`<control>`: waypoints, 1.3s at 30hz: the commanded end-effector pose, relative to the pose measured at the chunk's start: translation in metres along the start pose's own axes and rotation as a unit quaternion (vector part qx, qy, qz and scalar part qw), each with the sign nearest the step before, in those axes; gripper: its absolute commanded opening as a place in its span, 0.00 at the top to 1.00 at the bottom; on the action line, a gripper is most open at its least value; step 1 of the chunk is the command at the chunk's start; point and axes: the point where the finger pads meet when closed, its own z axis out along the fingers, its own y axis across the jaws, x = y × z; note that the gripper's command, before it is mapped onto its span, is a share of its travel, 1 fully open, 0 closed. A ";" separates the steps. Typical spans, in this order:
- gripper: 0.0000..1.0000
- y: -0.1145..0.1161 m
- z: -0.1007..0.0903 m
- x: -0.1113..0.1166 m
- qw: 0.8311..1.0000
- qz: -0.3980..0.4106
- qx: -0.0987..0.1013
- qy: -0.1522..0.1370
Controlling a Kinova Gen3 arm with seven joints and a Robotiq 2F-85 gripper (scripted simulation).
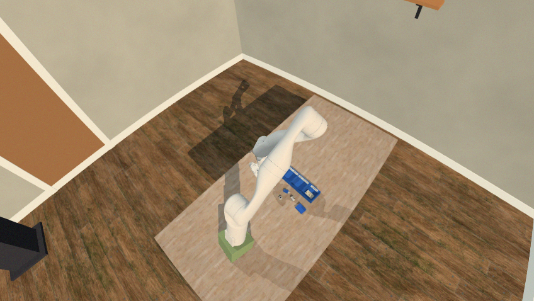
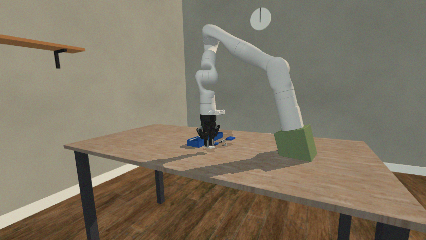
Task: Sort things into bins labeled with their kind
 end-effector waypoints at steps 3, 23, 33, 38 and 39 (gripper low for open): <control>0.79 -0.001 -0.020 -0.003 1.000 -0.002 -0.001 -0.003; 0.79 0.000 -0.035 -0.004 1.000 0.000 -0.001 -0.004; 0.79 0.000 -0.035 -0.004 1.000 0.000 -0.001 -0.004; 0.79 0.000 -0.035 -0.004 1.000 0.000 -0.001 -0.004; 0.79 0.000 -0.035 -0.004 1.000 0.000 -0.001 -0.004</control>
